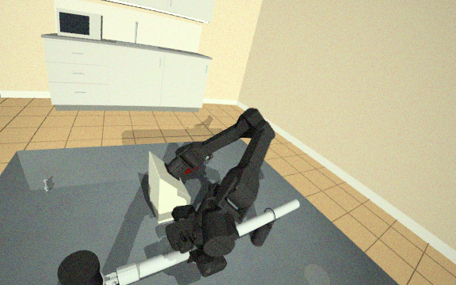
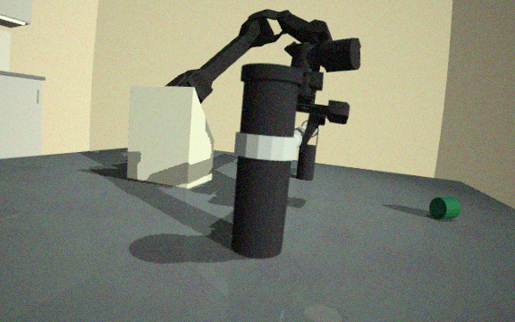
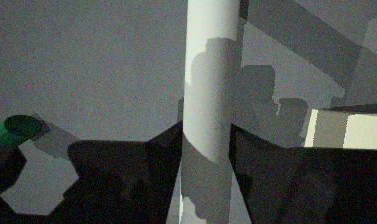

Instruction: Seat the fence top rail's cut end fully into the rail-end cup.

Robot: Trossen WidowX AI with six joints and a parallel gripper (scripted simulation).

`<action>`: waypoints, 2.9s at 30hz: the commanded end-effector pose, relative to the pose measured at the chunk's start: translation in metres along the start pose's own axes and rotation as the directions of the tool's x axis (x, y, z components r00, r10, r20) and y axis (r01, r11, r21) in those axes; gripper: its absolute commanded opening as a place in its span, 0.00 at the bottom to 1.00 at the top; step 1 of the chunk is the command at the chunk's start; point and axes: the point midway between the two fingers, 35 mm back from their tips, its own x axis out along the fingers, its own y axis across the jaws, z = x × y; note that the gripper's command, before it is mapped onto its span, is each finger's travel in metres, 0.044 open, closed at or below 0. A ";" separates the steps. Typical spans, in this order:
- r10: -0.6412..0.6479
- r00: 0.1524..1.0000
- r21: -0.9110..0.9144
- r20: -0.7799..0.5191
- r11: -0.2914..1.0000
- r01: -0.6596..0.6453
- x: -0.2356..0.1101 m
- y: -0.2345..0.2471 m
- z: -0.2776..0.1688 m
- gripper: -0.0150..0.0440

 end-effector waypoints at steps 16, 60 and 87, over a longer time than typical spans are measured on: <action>-0.003 1.000 -0.001 -0.003 1.000 0.003 0.000 0.000 0.001 0.25; -0.002 1.000 -0.002 -0.002 1.000 0.002 -0.007 0.012 0.015 0.25; -0.039 0.998 -0.003 -0.043 0.999 0.039 -0.001 0.004 0.000 0.25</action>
